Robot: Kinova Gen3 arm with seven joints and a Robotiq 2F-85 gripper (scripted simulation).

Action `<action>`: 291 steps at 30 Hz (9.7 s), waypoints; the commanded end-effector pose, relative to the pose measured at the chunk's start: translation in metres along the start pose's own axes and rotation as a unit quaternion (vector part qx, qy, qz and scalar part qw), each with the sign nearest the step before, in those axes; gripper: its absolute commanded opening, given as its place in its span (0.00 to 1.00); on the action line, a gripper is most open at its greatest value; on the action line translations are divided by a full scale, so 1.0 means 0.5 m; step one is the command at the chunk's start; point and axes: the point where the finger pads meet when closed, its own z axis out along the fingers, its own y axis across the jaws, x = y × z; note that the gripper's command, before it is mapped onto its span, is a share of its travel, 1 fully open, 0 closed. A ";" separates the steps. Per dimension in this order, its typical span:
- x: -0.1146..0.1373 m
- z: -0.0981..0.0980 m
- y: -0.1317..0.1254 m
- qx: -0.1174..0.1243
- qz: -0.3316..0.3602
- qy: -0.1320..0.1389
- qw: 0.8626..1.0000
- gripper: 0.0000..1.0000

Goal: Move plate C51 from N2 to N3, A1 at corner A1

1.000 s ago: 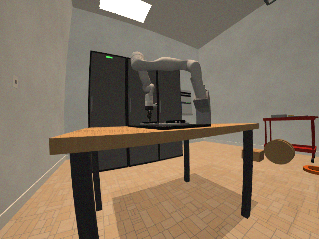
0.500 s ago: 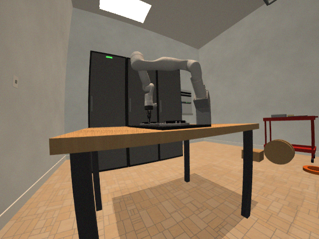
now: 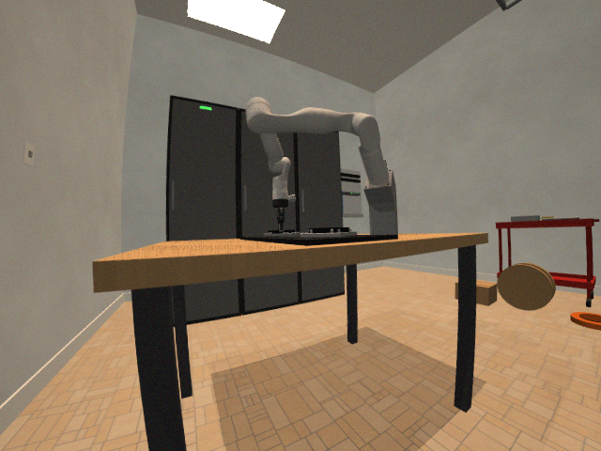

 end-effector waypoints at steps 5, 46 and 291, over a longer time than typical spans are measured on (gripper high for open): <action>-0.001 0.003 0.000 0.000 -0.001 0.000 1.000 0.00; -0.001 -0.010 0.000 0.000 -0.001 0.000 1.000 0.00; 0.159 -0.021 0.390 0.000 -0.179 0.000 0.984 0.00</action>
